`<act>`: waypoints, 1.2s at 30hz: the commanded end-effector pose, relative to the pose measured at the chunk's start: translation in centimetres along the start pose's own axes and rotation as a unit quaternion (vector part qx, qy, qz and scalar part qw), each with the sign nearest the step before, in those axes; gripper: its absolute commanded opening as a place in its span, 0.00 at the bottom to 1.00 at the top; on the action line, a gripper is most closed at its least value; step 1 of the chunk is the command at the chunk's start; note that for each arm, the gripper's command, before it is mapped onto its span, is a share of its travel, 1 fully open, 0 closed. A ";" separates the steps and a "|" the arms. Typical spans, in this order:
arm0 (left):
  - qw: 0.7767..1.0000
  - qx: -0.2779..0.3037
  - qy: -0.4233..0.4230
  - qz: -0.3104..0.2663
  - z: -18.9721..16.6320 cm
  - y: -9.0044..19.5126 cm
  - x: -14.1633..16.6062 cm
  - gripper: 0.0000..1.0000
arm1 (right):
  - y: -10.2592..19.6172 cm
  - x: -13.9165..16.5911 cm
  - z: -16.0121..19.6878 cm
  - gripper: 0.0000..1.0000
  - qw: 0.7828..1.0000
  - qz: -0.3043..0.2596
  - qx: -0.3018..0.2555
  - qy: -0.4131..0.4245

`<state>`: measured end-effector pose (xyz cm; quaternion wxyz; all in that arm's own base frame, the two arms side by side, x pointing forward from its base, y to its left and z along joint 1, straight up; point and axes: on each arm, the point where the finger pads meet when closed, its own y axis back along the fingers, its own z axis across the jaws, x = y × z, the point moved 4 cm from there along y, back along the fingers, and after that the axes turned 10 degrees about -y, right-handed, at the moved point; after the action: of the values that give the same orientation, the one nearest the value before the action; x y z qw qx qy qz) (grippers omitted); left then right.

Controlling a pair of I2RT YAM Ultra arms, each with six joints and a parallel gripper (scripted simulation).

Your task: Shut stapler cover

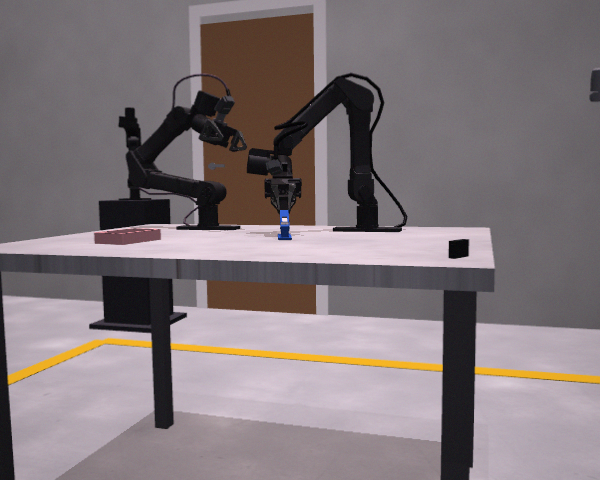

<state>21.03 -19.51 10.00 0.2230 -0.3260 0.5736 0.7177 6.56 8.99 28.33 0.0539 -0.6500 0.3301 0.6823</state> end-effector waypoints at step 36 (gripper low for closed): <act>0.995 -0.022 0.008 -0.100 -0.6 0.4 2.0 0.51 | 0.1 -0.1 -0.1 1.00 1.000 -0.005 -0.001 -0.005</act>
<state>20.05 -19.92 8.07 0.2754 -0.3893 0.5312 0.7003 6.56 8.99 28.33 0.0539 -0.6500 0.3301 0.6823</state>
